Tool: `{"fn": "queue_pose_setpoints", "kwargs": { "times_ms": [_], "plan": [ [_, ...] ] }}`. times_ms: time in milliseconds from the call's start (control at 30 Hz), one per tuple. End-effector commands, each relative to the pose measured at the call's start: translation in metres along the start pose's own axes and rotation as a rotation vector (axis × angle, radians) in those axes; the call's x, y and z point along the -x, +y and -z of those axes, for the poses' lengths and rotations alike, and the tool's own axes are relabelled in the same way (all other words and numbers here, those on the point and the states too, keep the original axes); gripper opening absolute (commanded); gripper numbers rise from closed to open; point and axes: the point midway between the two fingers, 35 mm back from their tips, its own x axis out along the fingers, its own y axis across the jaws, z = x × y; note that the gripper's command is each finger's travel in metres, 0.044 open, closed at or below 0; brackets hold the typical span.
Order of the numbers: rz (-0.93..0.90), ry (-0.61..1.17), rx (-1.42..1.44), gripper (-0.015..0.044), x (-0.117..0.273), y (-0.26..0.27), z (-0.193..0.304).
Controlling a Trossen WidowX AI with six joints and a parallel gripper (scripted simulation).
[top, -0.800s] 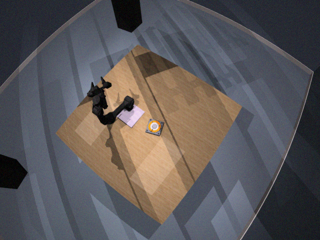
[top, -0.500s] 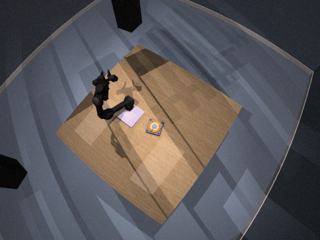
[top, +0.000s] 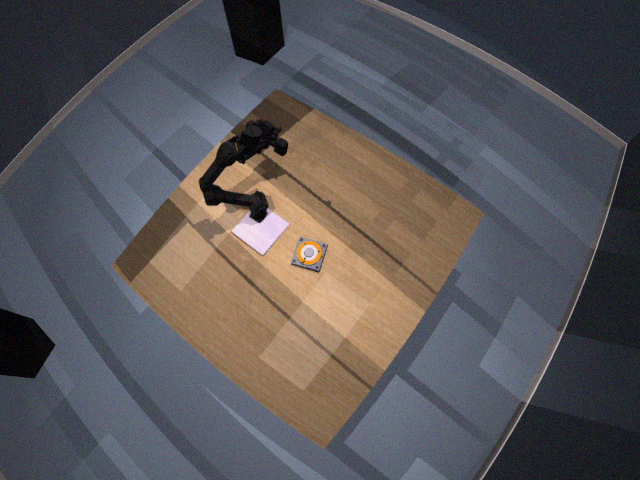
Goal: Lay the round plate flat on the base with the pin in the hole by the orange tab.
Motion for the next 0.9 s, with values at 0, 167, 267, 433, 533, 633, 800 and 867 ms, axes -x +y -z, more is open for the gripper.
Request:
{"fn": "queue_pose_setpoints", "kwargs": {
  "times_ms": [0, 167, 267, 433, 533, 633, 800, 867],
  "plan": [
    [0.151, 0.113, -0.111, 0.0000, -0.031, -0.050, 0.017],
    [0.394, 0.276, -0.276, 0.0000, -0.047, -0.132, 0.058],
    [0.494, 0.351, -0.359, 0.0000, -0.046, -0.167, 0.082],
    [0.676, 0.513, -0.558, 0.0000, -0.027, -0.236, 0.145],
    [0.742, 0.578, -0.648, 0.0000, -0.012, -0.258, 0.175],
    [0.814, 0.655, -0.765, 0.0000, 0.010, -0.280, 0.213],
    [0.908, 0.774, -0.973, 0.0000, 0.054, -0.299, 0.279],
    [0.932, 0.811, -1.048, 0.0000, 0.069, -0.298, 0.302]
  ]
}}
